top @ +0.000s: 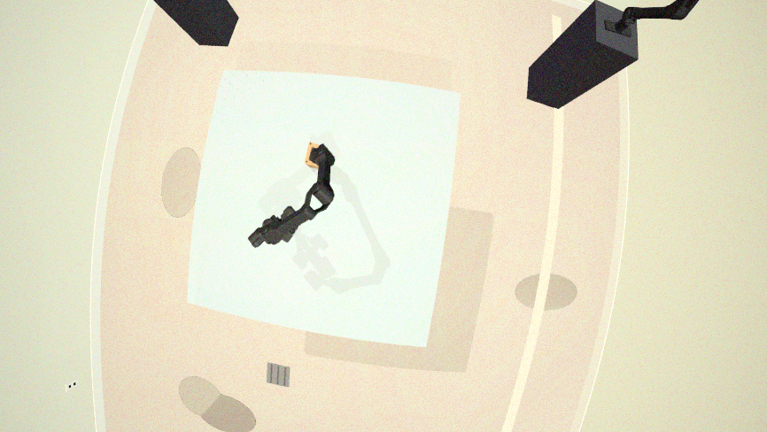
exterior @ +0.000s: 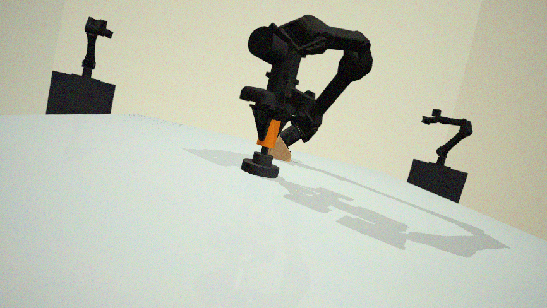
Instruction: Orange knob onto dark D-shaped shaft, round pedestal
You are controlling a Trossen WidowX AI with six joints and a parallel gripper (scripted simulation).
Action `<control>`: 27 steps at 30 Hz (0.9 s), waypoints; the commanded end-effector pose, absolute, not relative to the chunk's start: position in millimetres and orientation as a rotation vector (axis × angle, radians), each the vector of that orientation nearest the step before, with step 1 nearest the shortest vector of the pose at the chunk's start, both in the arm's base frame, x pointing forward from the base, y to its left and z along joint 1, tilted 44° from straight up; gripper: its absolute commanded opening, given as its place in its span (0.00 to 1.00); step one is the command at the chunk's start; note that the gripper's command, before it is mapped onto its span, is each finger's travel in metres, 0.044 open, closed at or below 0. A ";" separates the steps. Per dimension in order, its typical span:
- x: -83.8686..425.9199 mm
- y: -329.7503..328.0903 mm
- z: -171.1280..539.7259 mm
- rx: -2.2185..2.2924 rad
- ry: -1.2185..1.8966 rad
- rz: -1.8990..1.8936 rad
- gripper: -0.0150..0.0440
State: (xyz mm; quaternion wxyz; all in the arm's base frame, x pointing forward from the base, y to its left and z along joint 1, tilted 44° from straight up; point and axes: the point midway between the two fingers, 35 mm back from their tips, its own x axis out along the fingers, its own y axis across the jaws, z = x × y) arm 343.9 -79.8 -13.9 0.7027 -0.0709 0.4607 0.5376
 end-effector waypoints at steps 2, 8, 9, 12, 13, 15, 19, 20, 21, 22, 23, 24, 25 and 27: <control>342.6 -78.0 -13.9 -0.161 1.021 1.198 0.25; 343.5 -78.1 -14.2 -0.161 1.021 1.198 0.25; 343.7 -78.2 -14.2 -0.161 1.021 1.198 0.25; 344.2 -78.1 -14.7 -0.161 1.021 1.198 0.25; 344.3 -78.2 -14.8 -0.161 1.021 1.198 0.25; 344.6 -78.4 -15.0 -0.161 1.021 1.198 0.25; 344.8 -78.3 -15.6 -0.161 1.021 1.198 0.25; 344.8 -78.3 -15.6 -0.161 1.021 1.198 0.25; 344.8 -78.3 -15.6 -0.161 1.021 1.198 0.25; 344.9 -79.4 -14.8 -0.161 1.021 1.198 0.25; 344.9 -80.5 -14.0 -0.161 1.021 1.198 0.25; 345.0 -81.4 -13.2 -0.161 1.021 1.198 0.25; 345.1 -81.7 -12.7 -0.161 1.021 1.198 0.25; 345.7 -82.1 -11.8 -0.161 1.021 1.198 0.25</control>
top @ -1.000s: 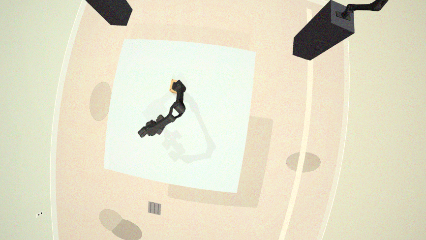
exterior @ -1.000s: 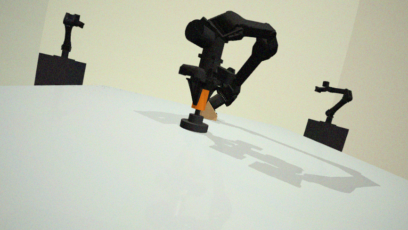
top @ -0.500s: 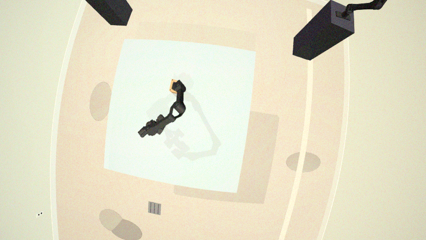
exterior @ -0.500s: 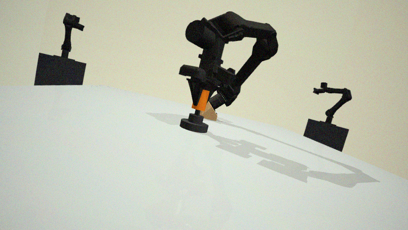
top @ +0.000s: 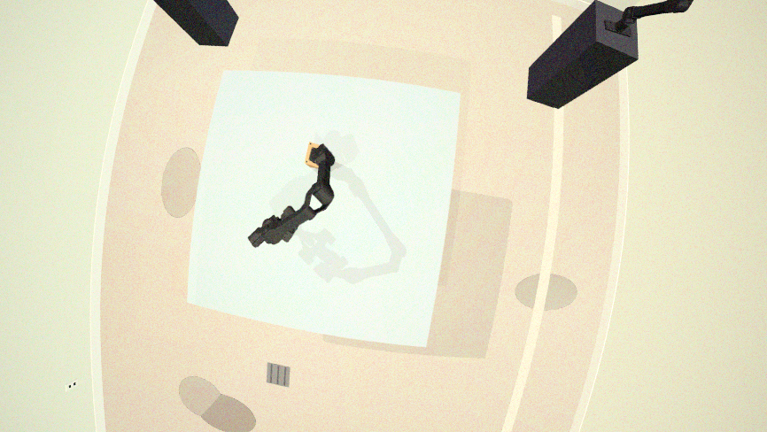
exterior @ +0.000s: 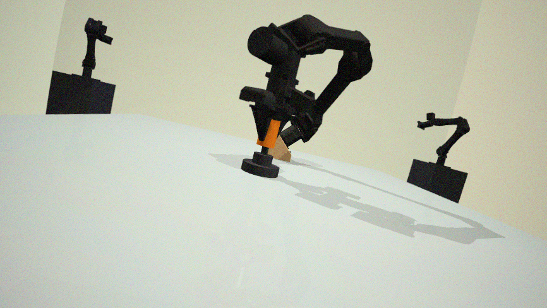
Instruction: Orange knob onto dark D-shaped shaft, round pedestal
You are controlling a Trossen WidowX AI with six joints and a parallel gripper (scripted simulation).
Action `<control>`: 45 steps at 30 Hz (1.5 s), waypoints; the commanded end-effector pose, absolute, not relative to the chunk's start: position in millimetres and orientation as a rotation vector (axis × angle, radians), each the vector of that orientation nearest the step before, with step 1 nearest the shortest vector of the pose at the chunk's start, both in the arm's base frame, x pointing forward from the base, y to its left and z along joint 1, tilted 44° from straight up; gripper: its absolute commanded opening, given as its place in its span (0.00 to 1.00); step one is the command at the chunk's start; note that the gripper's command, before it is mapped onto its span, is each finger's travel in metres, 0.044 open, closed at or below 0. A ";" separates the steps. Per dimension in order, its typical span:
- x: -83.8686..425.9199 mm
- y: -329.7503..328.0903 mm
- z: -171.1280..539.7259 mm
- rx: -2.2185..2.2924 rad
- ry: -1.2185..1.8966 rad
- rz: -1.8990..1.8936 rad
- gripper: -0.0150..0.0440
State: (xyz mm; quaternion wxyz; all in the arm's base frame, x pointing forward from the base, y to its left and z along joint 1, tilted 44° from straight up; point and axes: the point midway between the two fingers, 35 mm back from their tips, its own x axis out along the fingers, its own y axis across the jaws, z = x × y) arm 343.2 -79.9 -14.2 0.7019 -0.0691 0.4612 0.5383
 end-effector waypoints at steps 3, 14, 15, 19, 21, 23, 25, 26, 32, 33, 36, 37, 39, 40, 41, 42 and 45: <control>345.9 -82.2 -11.7 -0.203 0.989 1.226 0.25; 345.2 -80.2 -13.1 -0.325 0.894 1.304 0.25; 344.9 -80.1 -13.3 -0.325 0.894 1.304 0.25; 344.2 -79.5 -13.8 -0.325 0.894 1.304 0.25; 343.5 -79.4 -13.7 -0.325 0.894 1.304 0.25; 342.6 -79.2 -13.5 -0.325 0.894 1.304 0.25; 342.1 -79.1 -13.2 -0.325 0.894 1.304 0.25; 342.1 -79.1 -13.1 -0.325 0.894 1.304 0.25; 342.8 -77.6 -14.5 -0.325 0.894 1.304 0.25; 343.1 -77.6 -14.7 -0.325 0.894 1.304 0.25; 343.6 -78.4 -14.4 -0.325 0.894 1.304 0.25; 343.8 -78.4 -14.5 -0.325 0.894 1.304 0.25; 344.2 -78.3 -15.0 -0.325 0.894 1.304 0.25; 344.4 -78.4 -15.1 -0.325 0.894 1.304 0.25; 344.5 -78.6 -15.2 -0.325 0.894 1.304 0.25; 344.7 -78.4 -15.6 -0.325 0.894 1.304 0.25; 344.7 -78.4 -15.6 -0.325 0.894 1.304 0.25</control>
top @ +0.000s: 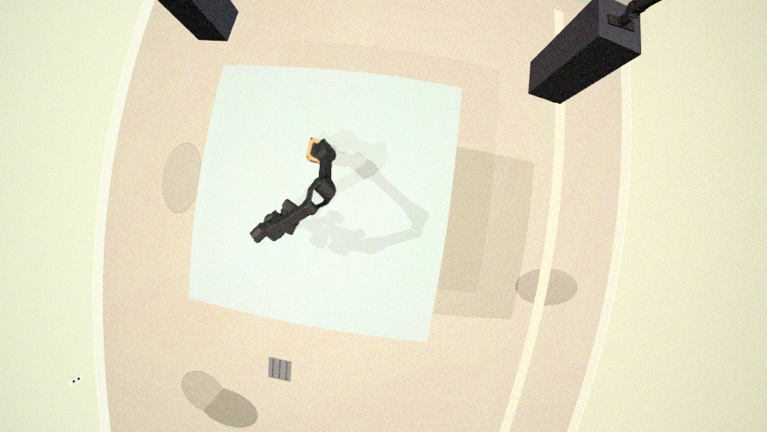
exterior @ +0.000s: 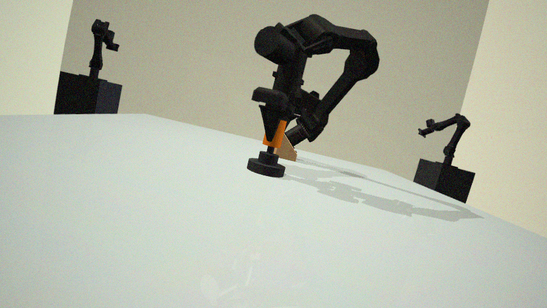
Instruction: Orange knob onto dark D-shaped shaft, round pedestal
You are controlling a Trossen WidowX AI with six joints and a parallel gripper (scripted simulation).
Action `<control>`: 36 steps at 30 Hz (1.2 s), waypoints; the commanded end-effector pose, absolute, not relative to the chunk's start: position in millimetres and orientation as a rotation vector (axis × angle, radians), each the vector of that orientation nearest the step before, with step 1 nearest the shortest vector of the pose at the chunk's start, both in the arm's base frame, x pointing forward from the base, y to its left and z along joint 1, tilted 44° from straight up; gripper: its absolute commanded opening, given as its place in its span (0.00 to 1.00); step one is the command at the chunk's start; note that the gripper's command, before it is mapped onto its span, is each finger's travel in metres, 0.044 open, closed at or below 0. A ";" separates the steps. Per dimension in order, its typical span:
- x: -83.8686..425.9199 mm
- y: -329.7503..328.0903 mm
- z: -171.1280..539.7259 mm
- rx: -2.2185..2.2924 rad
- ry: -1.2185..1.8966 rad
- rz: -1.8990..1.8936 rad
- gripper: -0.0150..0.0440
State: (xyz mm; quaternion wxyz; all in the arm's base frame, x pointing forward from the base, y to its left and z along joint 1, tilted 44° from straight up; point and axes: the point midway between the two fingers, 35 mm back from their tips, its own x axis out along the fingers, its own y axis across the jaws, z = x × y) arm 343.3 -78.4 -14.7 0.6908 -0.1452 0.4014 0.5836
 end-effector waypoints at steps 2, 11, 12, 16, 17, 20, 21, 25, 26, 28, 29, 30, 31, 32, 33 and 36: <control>344.7 -79.4 -14.7 -0.325 0.894 1.304 0.25; 346.0 -82.1 -11.5 -0.393 0.839 1.345 0.25; 346.3 -82.0 -11.4 -0.423 0.814 1.363 0.25; 346.4 -81.0 -12.1 -0.489 0.759 1.401 0.25; 346.2 -80.7 -12.3 -0.489 0.759 1.401 0.25; 345.3 -80.3 -13.0 -0.488 0.759 1.401 0.25; 345.0 -80.2 -13.2 -0.488 0.759 1.401 0.25; 344.4 -79.6 -13.9 -0.488 0.759 1.401 0.25; 344.1 -79.5 -13.9 -0.488 0.759 1.401 0.25; 343.4 -79.4 -13.8 -0.488 0.759 1.401 0.25; 343.0 -79.3 -13.7 -0.488 0.759 1.401 0.25; 342.5 -79.2 -13.5 -0.488 0.759 1.401 0.25; 342.1 -79.1 -13.3 -0.488 0.759 1.401 0.25; 341.9 -79.1 -13.2 -0.488 0.759 1.401 0.25; 341.9 -79.1 -13.0 -0.488 0.759 1.401 0.25; 342.1 -78.0 -14.0 -0.488 0.759 1.401 0.25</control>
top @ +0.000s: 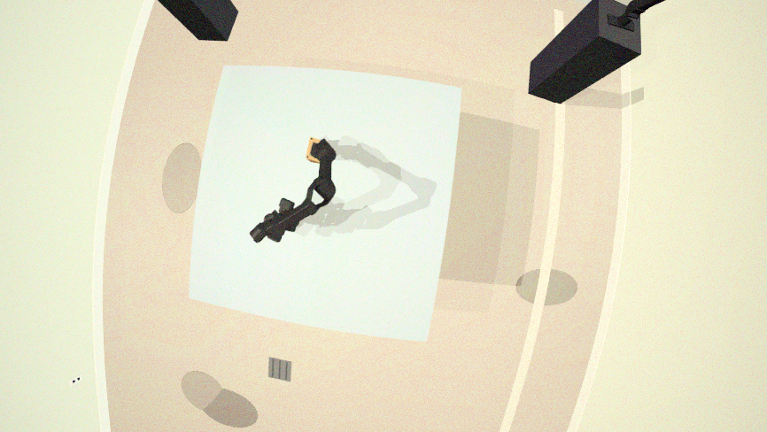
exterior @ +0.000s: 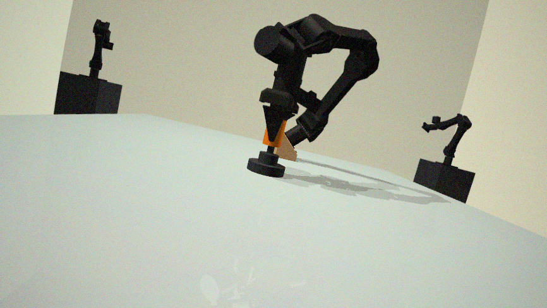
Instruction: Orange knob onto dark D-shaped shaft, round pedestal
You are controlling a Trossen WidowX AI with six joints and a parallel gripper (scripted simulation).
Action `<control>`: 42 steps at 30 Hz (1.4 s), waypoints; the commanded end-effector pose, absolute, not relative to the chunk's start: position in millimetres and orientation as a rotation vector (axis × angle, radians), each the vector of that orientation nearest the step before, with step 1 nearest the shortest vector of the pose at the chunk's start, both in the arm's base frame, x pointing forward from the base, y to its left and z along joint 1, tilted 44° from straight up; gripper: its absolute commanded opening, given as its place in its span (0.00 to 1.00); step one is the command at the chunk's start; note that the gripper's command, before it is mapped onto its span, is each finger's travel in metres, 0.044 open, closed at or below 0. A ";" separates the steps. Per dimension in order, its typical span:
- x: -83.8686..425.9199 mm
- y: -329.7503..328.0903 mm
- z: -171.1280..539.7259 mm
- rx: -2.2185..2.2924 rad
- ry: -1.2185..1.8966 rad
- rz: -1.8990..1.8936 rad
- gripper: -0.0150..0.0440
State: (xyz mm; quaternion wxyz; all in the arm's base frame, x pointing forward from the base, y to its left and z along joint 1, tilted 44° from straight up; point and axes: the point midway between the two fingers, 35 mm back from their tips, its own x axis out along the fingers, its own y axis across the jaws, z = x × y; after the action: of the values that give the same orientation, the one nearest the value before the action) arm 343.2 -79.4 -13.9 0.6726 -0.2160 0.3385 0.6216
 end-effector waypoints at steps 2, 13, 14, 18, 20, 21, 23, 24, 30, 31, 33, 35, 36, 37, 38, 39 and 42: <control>342.4 -77.7 -14.3 -0.488 0.759 1.401 0.25; 344.5 -78.4 -15.6 -0.488 0.758 1.401 0.25; 344.5 -78.4 -15.6 -0.488 0.758 1.401 0.25; 344.5 -79.4 -14.7 -0.488 0.759 1.401 0.25; 344.7 -81.2 -13.1 -0.489 0.759 1.401 0.25; 344.8 -81.6 -12.6 -0.489 0.759 1.401 0.25; 345.4 -82.1 -11.7 -0.489 0.759 1.401 0.25; 345.4 -82.1 -11.7 -0.495 0.753 1.405 0.25; 346.6 -81.7 -11.7 -0.643 0.622 1.484 0.25; 346.5 -81.3 -11.9 -0.651 0.614 1.488 0.25; 346.0 -80.8 -12.3 -0.651 0.614 1.488 0.25; 345.4 -80.5 -12.8 -0.651 0.614 1.488 0.25; 345.2 -80.4 -13.0 -0.651 0.614 1.488 0.25; 344.9 -80.3 -13.2 -0.651 0.614 1.488 0.25; 344.7 -80.2 -13.4 -0.651 0.614 1.488 0.25; 344.6 -80.0 -13.6 -0.651 0.614 1.488 0.25; 344.0 -79.6 -14.0 -0.651 0.614 1.488 0.25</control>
State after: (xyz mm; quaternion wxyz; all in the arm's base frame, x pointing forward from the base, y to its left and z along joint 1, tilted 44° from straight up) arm 345.1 -80.4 -13.4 0.6468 -0.2839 0.2728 0.6532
